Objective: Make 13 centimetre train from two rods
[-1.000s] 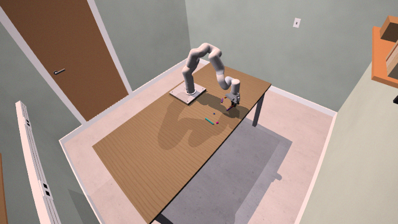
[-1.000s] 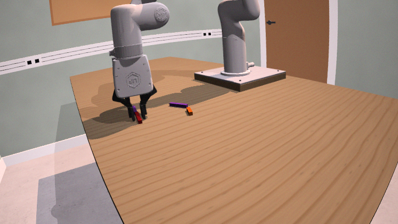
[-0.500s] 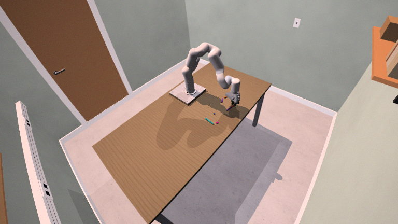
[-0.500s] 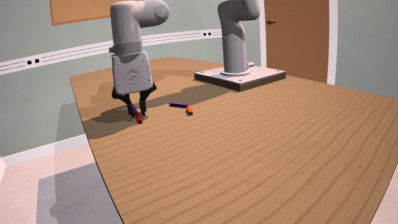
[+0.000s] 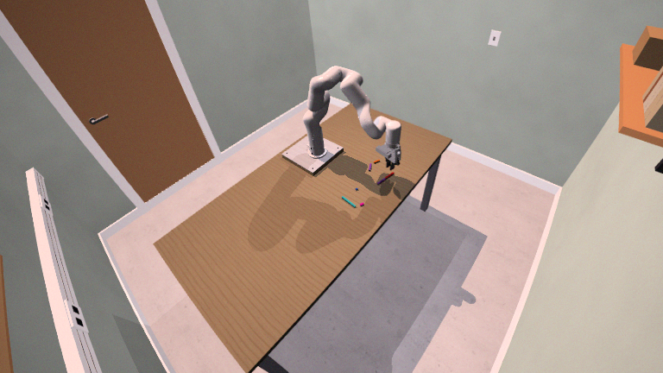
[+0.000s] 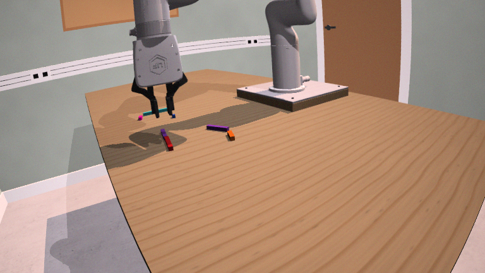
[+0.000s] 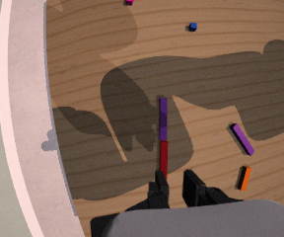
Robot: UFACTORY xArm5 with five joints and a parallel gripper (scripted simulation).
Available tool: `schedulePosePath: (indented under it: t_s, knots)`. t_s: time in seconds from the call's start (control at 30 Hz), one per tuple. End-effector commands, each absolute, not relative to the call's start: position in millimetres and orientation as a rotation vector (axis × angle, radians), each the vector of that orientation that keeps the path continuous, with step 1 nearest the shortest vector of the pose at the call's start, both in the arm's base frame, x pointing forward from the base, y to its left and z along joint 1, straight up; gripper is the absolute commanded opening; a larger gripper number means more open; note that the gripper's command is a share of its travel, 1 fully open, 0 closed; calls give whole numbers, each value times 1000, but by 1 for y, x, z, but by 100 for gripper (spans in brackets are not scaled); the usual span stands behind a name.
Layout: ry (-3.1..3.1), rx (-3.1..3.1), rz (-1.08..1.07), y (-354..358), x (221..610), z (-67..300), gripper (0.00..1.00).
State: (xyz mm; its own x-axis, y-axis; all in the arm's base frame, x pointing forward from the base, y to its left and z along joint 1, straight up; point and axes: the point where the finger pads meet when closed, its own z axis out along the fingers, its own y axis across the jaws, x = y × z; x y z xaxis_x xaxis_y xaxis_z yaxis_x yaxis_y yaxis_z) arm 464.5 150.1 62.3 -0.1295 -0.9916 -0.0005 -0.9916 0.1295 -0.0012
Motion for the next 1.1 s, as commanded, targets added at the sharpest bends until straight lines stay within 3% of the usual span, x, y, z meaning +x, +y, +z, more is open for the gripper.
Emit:
schedulePosePath:
  t_s: [0.0, 0.17, 0.2, 1.07]
  knots:
    - [2358, -2070, -3, 150, 465, 81, 24]
    - [2358, -2070, -3, 150, 465, 84, 24]
    - [2358, -2070, -3, 150, 465, 84, 100]
    - [2358, -2070, -3, 150, 465, 87, 100]
